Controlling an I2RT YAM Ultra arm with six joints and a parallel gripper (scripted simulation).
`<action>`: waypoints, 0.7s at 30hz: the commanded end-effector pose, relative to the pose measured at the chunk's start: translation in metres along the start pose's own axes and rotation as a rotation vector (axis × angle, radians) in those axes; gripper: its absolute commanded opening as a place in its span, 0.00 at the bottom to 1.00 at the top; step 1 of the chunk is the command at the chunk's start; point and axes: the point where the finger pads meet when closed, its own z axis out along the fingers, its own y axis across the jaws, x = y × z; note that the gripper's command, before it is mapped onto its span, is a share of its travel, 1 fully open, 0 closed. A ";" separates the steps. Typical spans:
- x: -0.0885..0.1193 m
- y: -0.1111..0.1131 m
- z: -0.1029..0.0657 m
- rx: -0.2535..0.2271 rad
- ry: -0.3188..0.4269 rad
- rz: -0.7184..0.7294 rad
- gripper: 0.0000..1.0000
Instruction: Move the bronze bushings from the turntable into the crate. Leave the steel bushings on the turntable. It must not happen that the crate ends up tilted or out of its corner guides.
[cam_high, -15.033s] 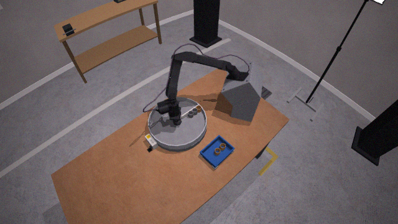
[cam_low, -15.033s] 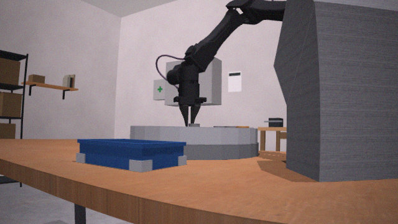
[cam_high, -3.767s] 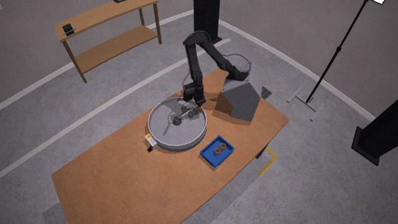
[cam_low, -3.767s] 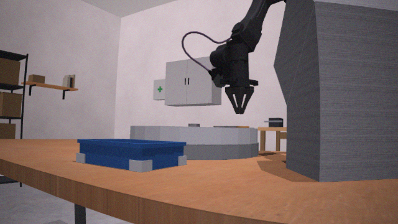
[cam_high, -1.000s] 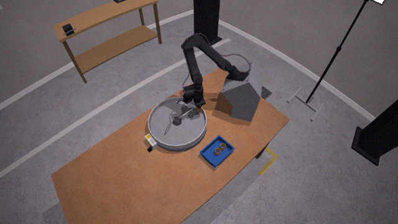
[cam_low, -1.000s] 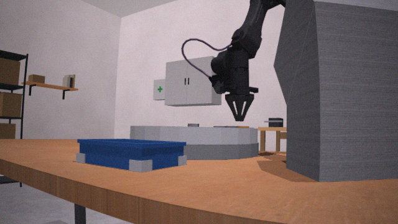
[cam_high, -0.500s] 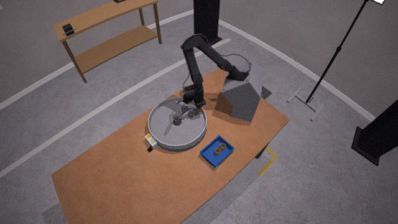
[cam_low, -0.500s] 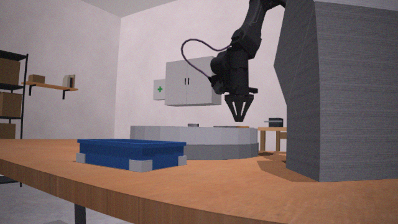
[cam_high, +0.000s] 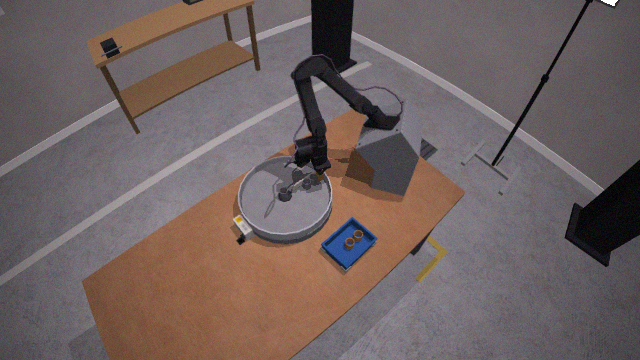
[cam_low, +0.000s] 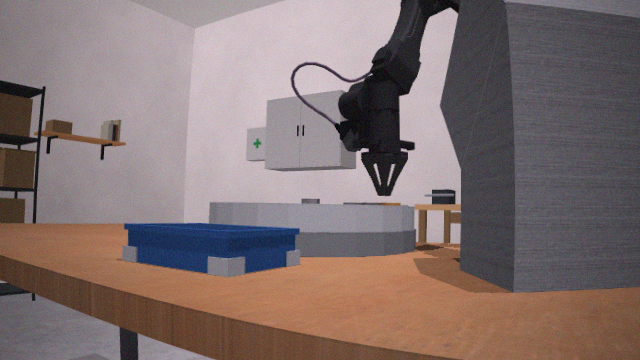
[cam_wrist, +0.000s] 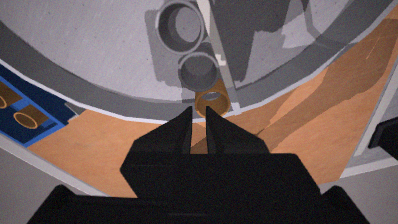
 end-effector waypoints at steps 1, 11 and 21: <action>-0.002 0.006 -0.004 -0.008 -0.020 -0.001 0.15; -0.002 0.006 -0.004 -0.008 -0.020 -0.001 0.15; -0.004 0.005 -0.004 -0.008 -0.028 0.003 0.15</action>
